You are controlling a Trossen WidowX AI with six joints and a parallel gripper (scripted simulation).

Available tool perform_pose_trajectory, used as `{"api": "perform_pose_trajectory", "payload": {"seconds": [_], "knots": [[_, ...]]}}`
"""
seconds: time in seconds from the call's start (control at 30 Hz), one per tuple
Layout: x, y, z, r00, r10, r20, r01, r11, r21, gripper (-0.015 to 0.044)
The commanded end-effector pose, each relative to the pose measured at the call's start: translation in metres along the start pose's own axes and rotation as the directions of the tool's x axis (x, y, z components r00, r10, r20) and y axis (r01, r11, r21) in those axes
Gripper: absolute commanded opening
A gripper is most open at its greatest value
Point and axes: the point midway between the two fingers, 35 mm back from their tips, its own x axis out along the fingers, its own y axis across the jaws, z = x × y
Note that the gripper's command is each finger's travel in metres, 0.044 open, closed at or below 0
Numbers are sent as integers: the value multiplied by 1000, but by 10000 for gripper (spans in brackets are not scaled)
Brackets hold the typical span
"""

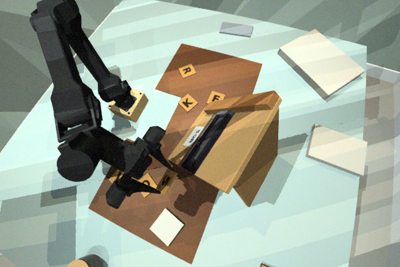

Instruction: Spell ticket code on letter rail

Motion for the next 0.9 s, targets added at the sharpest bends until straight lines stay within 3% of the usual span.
{"api": "perform_pose_trajectory", "payload": {"seconds": [0.0, 0.3, 0.63, 0.87], "knots": [[-6, -22, -16, 999, -44, -9, 44, 999, 27, 0], [-11, -38, -27, 997, -78, -14, 79, 996, 48, 0], [34, -42, -28, 997, -78, -11, 79, 996, 48, 0], [36, -41, -28, 997, -78, -11, 79, 996, 48, 0]]}}
